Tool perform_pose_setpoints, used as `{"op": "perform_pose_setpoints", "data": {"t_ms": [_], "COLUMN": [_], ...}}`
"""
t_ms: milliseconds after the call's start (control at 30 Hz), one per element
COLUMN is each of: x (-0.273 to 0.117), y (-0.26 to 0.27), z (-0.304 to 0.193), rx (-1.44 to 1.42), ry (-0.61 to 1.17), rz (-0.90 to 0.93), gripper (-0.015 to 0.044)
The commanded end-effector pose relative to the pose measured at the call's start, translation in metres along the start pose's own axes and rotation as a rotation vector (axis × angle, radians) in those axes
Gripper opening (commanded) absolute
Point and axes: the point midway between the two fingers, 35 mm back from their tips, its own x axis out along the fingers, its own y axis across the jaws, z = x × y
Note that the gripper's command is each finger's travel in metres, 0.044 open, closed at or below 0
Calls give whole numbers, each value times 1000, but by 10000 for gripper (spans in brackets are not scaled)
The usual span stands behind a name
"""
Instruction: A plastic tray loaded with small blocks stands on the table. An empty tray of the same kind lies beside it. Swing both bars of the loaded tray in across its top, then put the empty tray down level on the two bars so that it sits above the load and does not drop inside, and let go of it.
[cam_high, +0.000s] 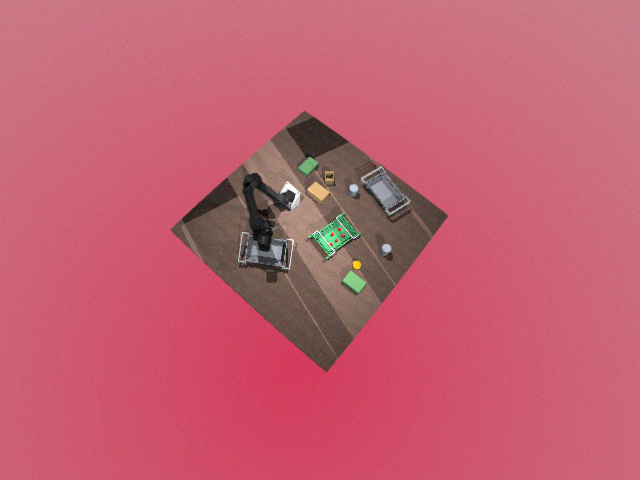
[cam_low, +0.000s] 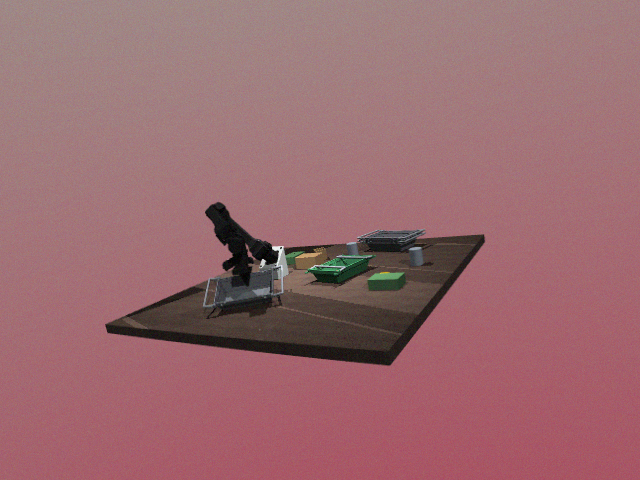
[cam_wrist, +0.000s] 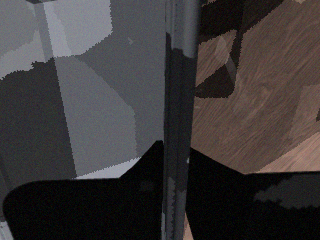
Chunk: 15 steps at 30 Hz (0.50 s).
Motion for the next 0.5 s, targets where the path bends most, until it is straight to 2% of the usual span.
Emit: {"op": "perform_pose_setpoints", "data": {"t_ms": [0, 467], "x": [-13, -43], "y": [-2, 2], "z": [1, 6], "rx": [-2, -5], "ry": [-4, -6], "rz": [-4, 1], "gripper": [0, 0]}}
